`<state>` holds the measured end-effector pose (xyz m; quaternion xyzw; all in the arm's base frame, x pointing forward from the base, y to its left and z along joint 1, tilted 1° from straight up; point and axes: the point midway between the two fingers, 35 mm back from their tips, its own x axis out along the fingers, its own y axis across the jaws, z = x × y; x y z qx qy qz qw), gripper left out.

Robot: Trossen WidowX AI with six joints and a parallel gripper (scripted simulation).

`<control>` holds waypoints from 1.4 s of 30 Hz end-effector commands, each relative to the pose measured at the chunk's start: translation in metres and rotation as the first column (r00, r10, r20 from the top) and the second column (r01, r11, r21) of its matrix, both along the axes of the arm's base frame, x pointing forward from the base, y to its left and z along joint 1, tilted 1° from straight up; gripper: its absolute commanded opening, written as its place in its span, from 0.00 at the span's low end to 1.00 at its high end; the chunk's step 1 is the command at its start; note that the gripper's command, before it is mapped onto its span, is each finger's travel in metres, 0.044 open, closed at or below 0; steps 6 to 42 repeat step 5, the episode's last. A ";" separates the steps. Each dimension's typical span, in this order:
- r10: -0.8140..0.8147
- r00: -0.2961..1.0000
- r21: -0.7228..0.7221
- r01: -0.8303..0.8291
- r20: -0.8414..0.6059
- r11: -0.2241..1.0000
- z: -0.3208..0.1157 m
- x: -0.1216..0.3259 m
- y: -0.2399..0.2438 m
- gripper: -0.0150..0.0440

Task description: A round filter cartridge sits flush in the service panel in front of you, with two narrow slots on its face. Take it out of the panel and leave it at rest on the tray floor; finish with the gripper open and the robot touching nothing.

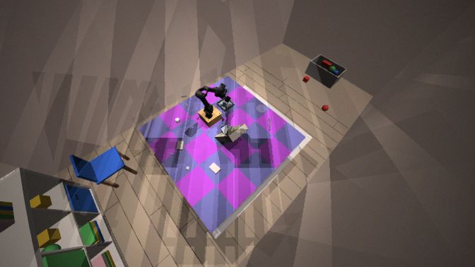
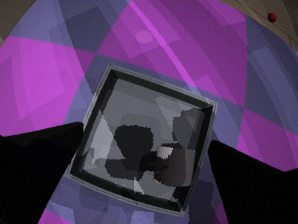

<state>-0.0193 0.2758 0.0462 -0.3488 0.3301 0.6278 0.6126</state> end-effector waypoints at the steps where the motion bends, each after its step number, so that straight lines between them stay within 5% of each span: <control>1: 0.000 1.000 -0.002 0.000 0.000 1.000 -0.001 0.000 0.000 1.00; 42: 0.000 1.000 -0.002 0.000 0.000 1.000 -0.001 0.000 0.000 1.00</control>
